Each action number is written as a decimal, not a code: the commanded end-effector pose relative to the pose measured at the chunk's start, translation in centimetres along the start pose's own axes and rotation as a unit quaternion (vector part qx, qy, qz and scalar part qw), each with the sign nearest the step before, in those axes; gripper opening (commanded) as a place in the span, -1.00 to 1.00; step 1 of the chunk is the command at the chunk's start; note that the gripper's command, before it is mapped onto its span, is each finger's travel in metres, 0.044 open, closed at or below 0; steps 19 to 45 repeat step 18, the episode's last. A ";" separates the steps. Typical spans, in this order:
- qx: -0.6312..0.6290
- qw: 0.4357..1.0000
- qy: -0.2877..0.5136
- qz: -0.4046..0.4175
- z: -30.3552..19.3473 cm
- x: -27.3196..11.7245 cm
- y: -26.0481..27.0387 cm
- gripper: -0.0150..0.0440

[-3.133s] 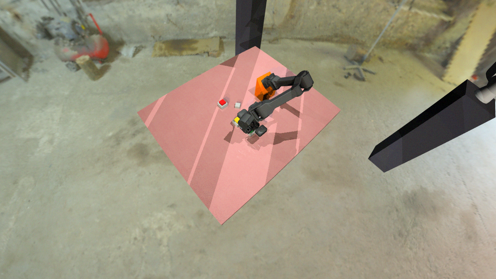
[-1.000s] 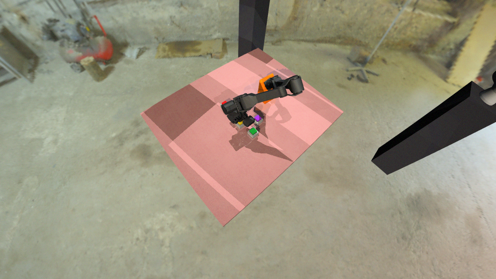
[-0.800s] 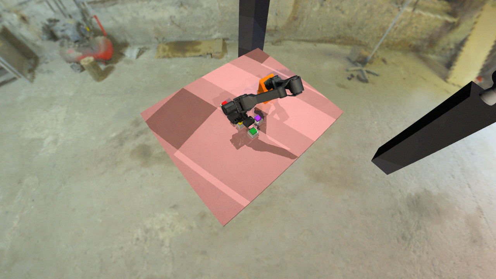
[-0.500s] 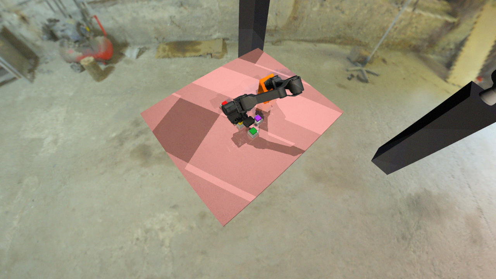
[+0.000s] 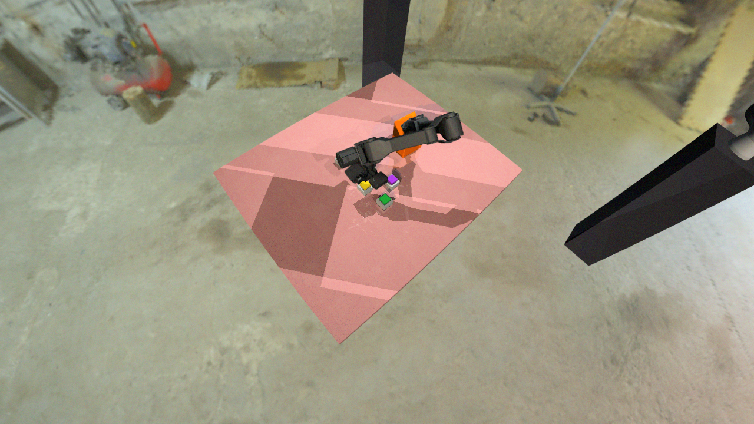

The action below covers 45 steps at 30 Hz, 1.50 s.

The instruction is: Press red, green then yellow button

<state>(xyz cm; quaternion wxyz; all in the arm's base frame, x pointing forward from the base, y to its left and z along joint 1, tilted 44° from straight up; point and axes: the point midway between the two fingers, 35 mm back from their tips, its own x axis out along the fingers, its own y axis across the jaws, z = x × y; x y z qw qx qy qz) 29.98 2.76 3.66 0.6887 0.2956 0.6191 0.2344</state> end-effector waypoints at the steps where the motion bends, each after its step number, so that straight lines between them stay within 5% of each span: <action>1: -0.006 1.000 0.002 -0.001 0.0 -0.7 0.4 -0.33; 11: -0.005 1.000 0.003 0.000 -4.9 -6.4 13.6 0.56; 15: -0.005 1.000 0.003 0.001 -5.5 -6.8 14.4 0.86; 45: -0.005 1.000 0.003 0.001 -5.5 -6.8 14.4 0.86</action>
